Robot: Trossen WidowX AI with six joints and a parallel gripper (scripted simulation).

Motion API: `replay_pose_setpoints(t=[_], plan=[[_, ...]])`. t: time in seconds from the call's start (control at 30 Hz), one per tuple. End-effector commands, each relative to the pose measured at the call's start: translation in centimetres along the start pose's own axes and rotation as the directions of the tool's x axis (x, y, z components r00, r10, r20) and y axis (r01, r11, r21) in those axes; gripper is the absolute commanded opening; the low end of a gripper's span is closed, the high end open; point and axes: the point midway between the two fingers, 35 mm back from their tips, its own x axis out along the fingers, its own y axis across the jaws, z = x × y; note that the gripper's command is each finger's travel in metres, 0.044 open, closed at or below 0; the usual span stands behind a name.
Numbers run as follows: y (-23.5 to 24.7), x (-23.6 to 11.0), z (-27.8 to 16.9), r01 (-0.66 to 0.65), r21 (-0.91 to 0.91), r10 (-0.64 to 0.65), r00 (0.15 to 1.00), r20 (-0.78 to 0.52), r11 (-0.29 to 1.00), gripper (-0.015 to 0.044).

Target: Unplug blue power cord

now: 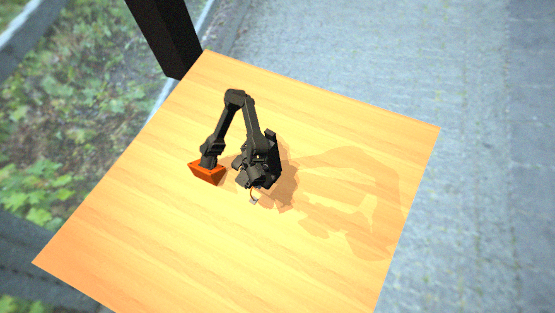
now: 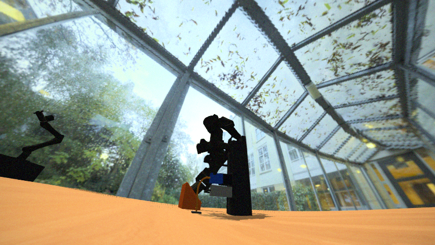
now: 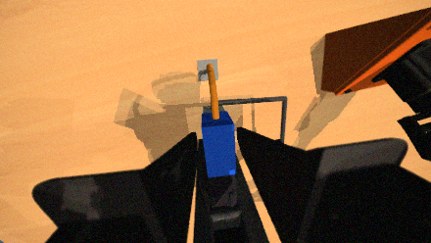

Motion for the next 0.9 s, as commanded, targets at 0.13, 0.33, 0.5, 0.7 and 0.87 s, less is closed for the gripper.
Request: replay_pose_setpoints(t=[0.13, 0.33, 0.5, 0.7, 0.87], plan=[[0.0, 0.0, 0.0, 0.000, 0.000, 0.000, 1.000, 0.000, 1.000, 0.0068], [0.0, 0.0, 0.0, 0.000, 0.000, 0.000, 1.000, 0.000, 1.000, 0.0028], [0.0, 0.0, 0.3, 0.000, 0.000, 0.000, 1.000, 0.000, 1.000, 0.0000], [0.1, 0.0, 1.2, -0.001, 0.001, 0.001, 1.000, 0.001, 1.000, 0.0000], [0.2, -0.1, 2.0, -0.001, 0.002, 0.001, 1.000, 0.002, 1.000, 0.0000]])
